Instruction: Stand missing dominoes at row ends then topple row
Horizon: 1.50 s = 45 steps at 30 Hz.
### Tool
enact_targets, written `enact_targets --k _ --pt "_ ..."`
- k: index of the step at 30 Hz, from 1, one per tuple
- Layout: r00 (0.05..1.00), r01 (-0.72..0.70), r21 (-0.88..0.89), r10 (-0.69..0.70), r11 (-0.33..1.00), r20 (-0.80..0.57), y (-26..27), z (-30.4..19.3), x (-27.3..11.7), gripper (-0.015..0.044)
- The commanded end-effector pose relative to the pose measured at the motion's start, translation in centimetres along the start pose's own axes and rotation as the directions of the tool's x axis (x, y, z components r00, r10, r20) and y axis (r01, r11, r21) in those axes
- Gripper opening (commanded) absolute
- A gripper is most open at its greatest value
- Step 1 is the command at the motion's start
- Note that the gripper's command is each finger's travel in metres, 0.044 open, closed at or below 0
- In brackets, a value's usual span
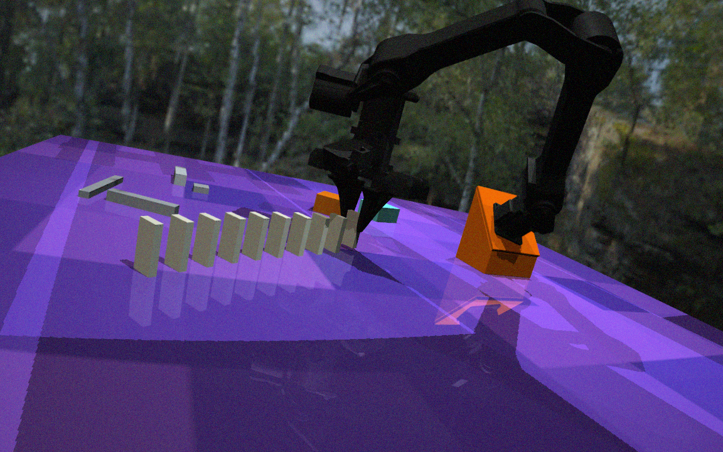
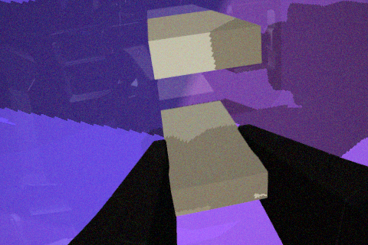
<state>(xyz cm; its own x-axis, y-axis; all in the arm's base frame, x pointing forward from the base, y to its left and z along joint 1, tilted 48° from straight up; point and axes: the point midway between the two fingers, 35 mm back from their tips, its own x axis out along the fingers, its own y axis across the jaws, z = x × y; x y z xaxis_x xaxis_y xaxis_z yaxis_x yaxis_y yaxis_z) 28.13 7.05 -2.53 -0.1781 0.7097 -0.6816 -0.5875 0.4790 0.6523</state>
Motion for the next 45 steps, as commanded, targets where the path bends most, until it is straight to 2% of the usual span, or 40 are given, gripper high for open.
enact_targets --k 1,6,19,23,31,36,38,41,45 --pt "1.0 -0.001 0.009 0.001 1.0 0.006 0.0 -0.1 0.1 0.0107" --pt "1.0 -0.001 0.009 0.001 1.0 0.006 0.0 -0.1 0.1 0.0107" --pt "1.0 -0.001 0.009 0.001 1.0 0.006 0.0 -0.1 0.1 0.044" --pt "1.0 0.002 0.009 -0.002 1.0 0.005 -0.2 0.0 -0.9 0.044" --pt "1.0 0.004 0.006 -0.004 1.0 0.0 -0.2 -0.2 -12.6 0.044" --pt "1.0 0.004 0.006 -0.004 1.0 0.0 -0.1 -0.2 -12.9 0.044" --pt "1.0 0.004 0.071 -0.004 0.997 0.0 -0.2 -0.4 -12.6 0.0387" --pt "1.0 0.003 0.343 -0.004 0.939 0.001 -0.3 -1.0 -11.5 0.0309" --pt "1.0 0.001 0.678 -0.003 0.736 0.001 -0.3 -2.0 -9.9 0.0204"
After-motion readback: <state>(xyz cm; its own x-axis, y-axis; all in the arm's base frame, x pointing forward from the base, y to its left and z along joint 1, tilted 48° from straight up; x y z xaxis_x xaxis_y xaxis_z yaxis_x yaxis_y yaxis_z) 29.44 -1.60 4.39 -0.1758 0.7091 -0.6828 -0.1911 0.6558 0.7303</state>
